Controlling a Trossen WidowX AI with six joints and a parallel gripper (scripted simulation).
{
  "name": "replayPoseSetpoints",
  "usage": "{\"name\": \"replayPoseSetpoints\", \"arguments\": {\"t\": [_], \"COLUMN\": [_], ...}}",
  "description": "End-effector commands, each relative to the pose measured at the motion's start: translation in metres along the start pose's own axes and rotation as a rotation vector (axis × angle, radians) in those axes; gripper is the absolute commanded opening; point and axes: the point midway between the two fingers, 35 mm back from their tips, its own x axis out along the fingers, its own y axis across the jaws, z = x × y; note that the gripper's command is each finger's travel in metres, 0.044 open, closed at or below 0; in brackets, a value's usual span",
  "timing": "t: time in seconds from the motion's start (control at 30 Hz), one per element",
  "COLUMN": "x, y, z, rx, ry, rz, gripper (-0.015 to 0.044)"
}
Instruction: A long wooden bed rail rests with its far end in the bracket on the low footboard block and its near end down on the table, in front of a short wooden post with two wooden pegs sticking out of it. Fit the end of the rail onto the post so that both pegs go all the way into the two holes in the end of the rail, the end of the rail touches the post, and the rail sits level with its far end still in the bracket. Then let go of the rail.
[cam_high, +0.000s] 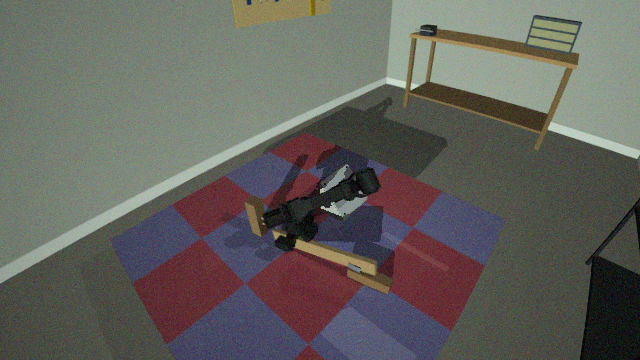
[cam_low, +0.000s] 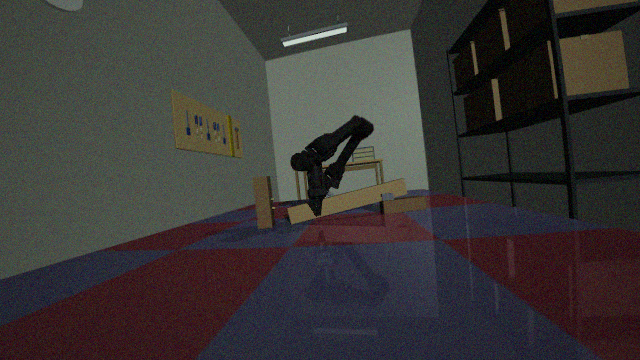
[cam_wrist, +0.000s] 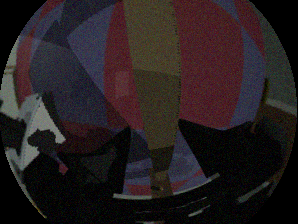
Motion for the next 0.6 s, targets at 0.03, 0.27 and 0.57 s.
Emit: {"name": "replayPoseSetpoints", "arguments": {"t": [0.03,0.27,0.57], "x": [0.0011,0.0011,0.0011], "y": [0.0,0.0,0.0], "z": [0.0007,0.0007,0.0007], "rx": [0.006,0.006,0.006], "ry": [-0.005,-0.005,-0.005], "rz": [-0.002,-0.002,-0.002], "gripper": [0.0204,0.004,0.0]}}
